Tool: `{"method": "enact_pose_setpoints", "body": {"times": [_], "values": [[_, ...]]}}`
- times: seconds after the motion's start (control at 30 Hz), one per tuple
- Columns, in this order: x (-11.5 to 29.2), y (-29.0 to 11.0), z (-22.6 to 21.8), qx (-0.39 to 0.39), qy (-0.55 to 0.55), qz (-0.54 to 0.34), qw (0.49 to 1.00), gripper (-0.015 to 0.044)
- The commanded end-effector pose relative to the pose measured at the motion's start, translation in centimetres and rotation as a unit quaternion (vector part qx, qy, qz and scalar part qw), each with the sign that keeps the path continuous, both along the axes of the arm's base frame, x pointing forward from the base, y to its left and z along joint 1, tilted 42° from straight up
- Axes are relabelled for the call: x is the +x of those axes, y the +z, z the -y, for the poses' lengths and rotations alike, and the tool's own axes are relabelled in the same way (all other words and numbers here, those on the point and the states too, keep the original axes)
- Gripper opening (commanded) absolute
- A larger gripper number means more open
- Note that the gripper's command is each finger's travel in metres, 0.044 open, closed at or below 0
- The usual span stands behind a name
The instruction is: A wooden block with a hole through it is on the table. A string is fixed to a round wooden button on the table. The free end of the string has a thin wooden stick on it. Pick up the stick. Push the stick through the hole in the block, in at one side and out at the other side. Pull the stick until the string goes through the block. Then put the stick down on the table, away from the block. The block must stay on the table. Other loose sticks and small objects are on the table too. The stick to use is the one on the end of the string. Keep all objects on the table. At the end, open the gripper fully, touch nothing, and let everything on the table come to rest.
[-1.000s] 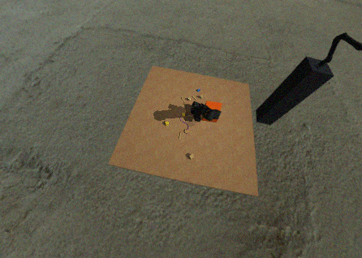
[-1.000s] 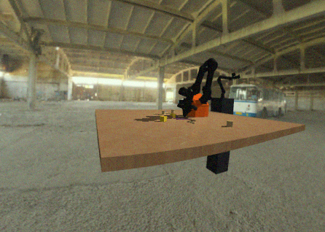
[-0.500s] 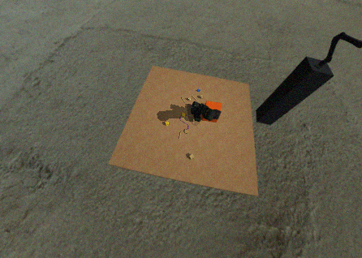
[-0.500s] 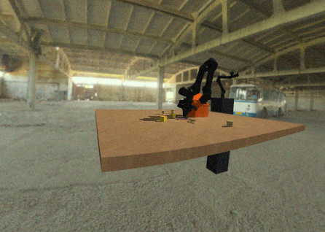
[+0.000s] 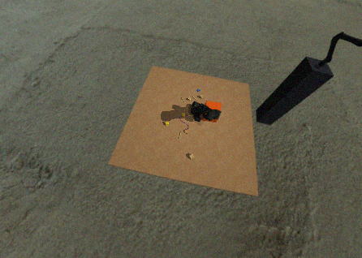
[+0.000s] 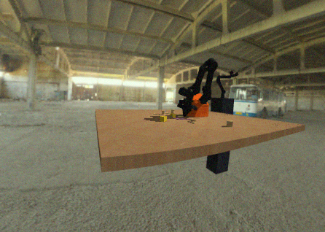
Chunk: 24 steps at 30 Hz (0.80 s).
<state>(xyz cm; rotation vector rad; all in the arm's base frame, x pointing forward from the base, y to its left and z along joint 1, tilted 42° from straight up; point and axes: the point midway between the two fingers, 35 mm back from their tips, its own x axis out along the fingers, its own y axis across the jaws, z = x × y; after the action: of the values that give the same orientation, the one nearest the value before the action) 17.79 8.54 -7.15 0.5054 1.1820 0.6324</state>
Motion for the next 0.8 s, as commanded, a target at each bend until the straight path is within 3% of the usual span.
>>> {"method": "enact_pose_setpoints", "body": {"times": [0.0, 0.23, 0.5, 0.77], "values": [[0.0, -0.1, -0.3, -0.001, 0.008, 0.000, 1.000, 0.0000], [0.0, -0.1, -0.3, -0.001, 0.008, 0.000, 1.000, 0.0000], [0.2, 0.2, 0.3, -0.001, 0.000, 0.000, 1.000, 0.0210], [0.9, 5.0, 4.6, 0.005, 0.002, -0.001, 1.000, 0.0210]]}}
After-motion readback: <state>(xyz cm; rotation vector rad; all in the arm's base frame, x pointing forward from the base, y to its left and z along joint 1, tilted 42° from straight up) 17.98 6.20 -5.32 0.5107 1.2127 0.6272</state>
